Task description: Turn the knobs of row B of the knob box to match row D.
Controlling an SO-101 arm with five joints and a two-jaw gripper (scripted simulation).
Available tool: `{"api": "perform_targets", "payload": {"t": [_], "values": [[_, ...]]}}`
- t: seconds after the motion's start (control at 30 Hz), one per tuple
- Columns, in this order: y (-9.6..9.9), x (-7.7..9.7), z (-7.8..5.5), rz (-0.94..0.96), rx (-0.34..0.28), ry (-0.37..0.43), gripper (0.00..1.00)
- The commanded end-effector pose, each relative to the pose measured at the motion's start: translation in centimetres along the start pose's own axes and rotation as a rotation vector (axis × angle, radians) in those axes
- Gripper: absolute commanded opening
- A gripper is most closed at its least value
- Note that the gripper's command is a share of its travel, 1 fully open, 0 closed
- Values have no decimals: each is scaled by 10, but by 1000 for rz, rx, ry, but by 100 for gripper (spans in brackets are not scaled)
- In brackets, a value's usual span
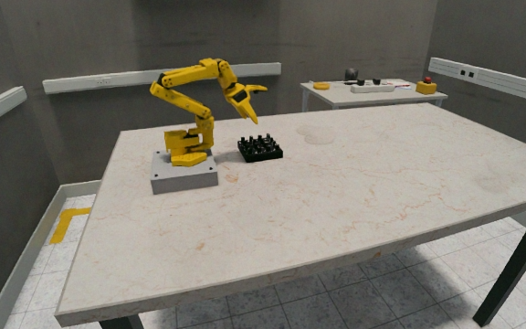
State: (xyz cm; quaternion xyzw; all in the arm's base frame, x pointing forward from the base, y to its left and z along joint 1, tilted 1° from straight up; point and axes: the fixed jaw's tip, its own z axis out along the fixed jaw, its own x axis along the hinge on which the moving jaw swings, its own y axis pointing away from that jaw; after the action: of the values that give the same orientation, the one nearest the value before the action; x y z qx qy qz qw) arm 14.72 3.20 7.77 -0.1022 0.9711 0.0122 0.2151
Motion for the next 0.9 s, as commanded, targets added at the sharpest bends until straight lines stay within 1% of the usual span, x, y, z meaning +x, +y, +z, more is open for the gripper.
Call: {"api": "perform_targets", "payload": {"t": [0.0,0.13,0.2,0.4,0.53,0.67,0.87], "values": [[1,-6,1,2,-6,5,40],[1,-17,5,2,-6,6,40],[1,-17,5,2,-6,6,40],[0,-37,14,2,-6,6,40],[0,-46,20,2,-6,7,40],[0,-50,23,2,-6,7,40],[0,-51,24,2,-6,7,40]]}}
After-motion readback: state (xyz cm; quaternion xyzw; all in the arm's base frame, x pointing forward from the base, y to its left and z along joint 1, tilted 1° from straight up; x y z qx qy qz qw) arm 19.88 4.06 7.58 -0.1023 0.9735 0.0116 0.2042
